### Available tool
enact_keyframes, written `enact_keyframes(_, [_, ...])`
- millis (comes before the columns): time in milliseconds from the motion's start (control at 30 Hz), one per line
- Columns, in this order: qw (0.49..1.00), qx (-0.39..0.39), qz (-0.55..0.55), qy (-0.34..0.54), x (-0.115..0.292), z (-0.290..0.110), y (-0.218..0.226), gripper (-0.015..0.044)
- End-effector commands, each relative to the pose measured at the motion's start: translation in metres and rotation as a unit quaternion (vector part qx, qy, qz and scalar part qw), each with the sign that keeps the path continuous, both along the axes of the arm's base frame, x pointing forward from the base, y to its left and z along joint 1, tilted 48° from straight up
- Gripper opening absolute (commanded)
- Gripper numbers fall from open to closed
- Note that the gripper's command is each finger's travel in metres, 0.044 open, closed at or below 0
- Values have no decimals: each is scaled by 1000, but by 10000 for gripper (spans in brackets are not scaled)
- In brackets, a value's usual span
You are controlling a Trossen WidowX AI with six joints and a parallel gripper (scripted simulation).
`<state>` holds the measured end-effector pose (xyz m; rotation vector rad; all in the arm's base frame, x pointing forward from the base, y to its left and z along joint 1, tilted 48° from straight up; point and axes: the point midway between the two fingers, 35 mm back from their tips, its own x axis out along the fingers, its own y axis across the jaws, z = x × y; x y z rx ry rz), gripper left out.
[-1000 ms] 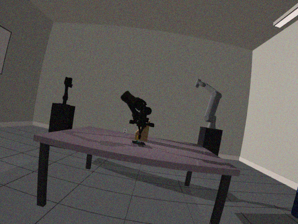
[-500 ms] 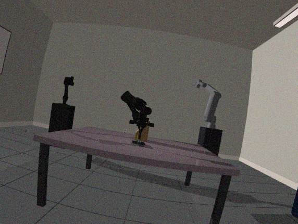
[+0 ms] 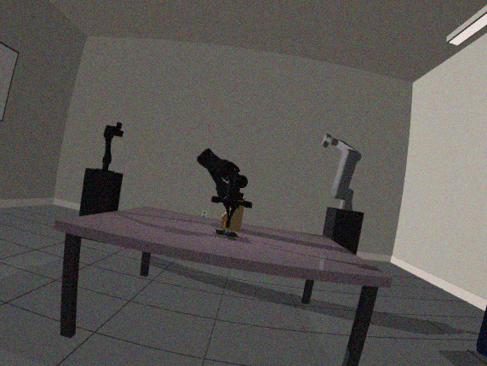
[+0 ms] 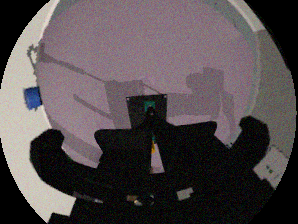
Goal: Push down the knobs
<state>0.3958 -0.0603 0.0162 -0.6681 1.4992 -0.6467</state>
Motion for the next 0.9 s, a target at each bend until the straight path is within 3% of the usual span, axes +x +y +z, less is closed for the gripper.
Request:
enact_keyframes(0, [1000,-1,-5,-2,1,-4,-7,0])
enact_keyframes(867, [1000,-1,-5,-2,0,-10,-15,0])
